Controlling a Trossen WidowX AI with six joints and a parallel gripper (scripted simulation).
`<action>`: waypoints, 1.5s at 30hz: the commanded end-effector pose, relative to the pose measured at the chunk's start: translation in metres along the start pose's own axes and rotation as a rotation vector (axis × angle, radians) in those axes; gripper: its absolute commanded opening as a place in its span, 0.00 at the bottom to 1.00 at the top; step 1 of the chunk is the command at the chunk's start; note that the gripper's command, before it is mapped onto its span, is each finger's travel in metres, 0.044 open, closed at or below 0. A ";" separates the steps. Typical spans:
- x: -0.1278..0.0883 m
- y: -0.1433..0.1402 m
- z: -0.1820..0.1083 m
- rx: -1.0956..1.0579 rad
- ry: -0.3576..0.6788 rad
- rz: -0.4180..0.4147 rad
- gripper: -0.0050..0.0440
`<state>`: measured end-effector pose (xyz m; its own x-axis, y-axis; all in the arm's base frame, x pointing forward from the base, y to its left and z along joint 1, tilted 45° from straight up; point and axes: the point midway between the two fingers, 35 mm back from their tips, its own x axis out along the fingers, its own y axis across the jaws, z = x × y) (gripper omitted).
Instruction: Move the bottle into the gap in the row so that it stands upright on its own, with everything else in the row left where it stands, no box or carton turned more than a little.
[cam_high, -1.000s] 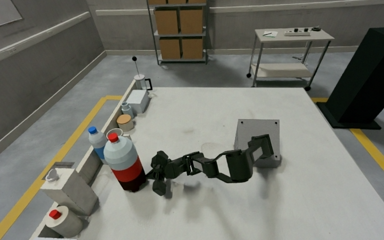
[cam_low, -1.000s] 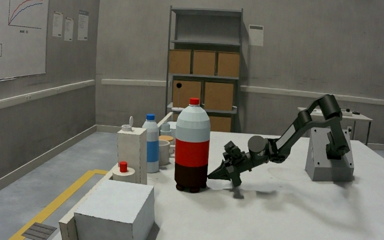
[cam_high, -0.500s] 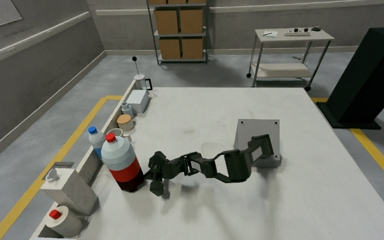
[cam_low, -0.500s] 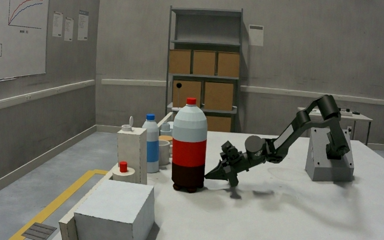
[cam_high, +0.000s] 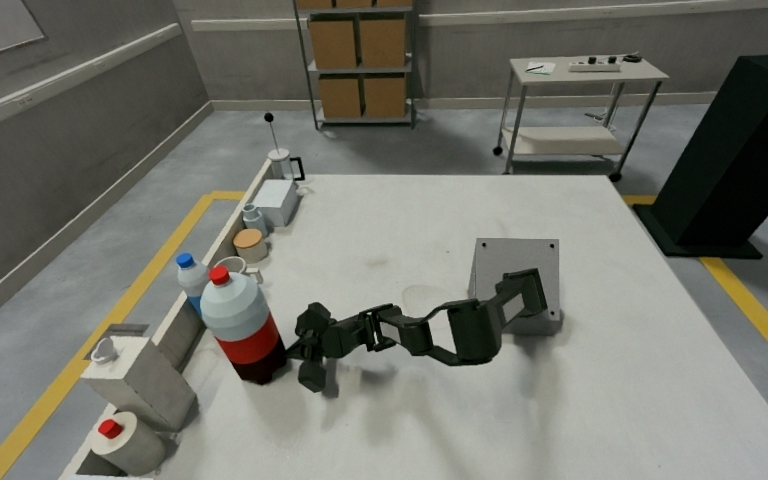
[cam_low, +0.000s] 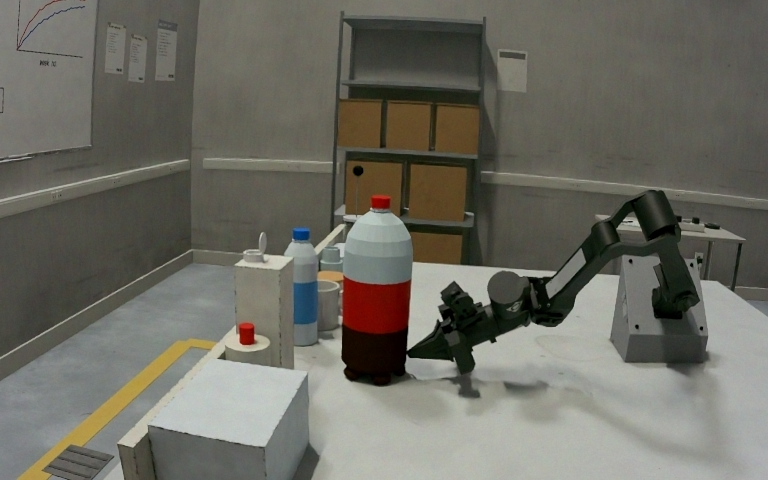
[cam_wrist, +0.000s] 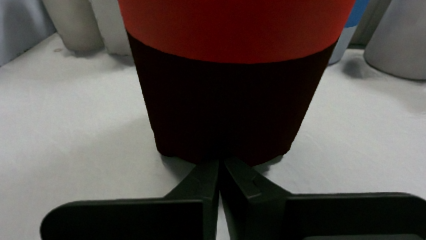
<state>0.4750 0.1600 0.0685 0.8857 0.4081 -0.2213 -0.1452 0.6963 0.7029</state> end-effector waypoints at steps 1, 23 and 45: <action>0.004 0.004 0.005 -0.004 -0.008 0.012 0.00; 0.008 0.004 0.007 -0.005 -0.009 0.012 0.00; 0.019 0.003 0.013 -0.006 -0.009 0.013 0.00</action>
<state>0.4922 0.1609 0.0687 0.8858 0.4077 -0.2215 -0.1445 0.6959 0.7034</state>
